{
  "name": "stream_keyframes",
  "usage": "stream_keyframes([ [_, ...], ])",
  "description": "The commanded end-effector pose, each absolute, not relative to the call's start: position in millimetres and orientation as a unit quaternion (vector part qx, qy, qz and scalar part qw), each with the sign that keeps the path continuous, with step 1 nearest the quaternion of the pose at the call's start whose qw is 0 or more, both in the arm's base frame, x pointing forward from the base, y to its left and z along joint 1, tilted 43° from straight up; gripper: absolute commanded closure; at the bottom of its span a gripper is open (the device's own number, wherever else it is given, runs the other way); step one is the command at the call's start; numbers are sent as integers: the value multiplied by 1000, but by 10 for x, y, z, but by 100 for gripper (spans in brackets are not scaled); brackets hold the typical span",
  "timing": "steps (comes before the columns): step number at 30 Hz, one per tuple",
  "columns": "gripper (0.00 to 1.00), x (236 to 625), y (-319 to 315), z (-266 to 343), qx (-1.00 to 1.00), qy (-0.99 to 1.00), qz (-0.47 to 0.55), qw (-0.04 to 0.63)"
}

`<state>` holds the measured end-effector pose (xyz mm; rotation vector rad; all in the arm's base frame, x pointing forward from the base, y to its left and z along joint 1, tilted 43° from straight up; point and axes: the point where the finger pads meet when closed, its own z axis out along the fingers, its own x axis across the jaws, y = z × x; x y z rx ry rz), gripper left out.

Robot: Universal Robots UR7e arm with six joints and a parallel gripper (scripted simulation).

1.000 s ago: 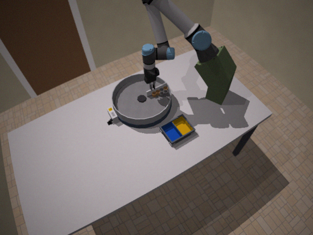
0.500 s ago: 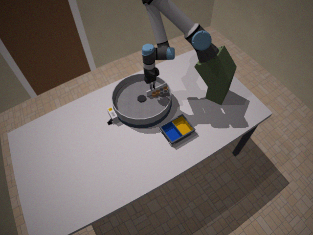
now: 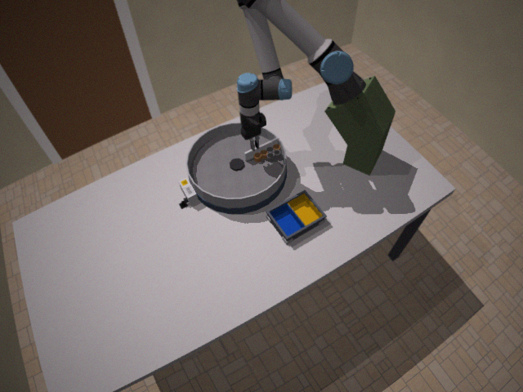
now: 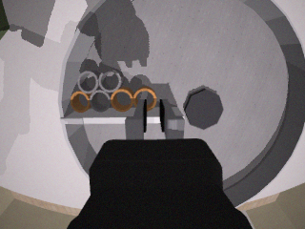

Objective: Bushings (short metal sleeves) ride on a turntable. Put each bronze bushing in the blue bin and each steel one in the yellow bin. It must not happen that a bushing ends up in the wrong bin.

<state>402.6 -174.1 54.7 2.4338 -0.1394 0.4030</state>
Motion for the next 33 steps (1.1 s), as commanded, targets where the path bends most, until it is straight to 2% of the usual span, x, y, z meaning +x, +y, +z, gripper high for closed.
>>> stream_keyframes([
  [1,60,4028,-1740,551,930,-53,155,329],
  [33,60,4052,-1799,484,930,-53,155,329],
])
